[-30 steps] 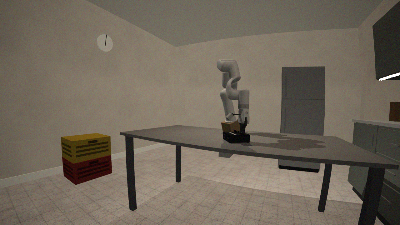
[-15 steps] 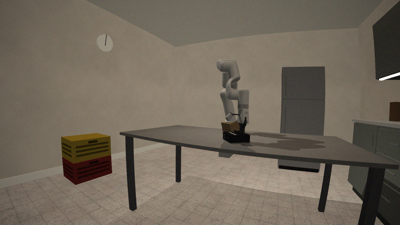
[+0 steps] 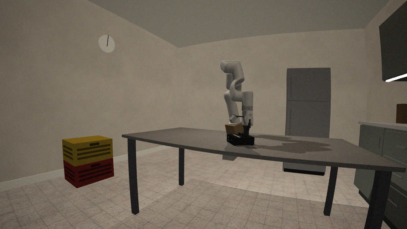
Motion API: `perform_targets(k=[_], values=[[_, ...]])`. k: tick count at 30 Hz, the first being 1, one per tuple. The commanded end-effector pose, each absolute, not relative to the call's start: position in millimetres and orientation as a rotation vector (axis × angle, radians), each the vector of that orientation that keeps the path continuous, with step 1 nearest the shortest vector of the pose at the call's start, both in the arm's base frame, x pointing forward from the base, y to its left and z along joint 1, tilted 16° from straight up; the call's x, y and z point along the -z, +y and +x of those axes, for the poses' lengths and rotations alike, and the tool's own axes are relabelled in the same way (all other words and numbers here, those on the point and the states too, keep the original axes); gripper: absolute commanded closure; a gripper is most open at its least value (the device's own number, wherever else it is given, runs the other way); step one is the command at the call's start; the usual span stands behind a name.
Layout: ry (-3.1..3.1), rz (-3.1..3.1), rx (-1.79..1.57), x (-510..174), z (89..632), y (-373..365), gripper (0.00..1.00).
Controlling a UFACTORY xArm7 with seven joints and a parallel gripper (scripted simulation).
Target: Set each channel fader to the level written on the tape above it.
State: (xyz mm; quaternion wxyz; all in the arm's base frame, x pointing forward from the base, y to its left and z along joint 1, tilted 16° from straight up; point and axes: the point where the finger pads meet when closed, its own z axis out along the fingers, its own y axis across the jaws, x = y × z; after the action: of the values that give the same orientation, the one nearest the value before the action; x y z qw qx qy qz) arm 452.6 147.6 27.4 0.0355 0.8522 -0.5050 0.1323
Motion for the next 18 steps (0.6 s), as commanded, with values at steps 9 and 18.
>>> perform_targets(k=[9,18], values=[[-1.552,2.622,-0.409,-28.7,453.7,148.7,1.00],[-1.552,2.622,-0.409,-28.2,452.9,150.2,1.00]])
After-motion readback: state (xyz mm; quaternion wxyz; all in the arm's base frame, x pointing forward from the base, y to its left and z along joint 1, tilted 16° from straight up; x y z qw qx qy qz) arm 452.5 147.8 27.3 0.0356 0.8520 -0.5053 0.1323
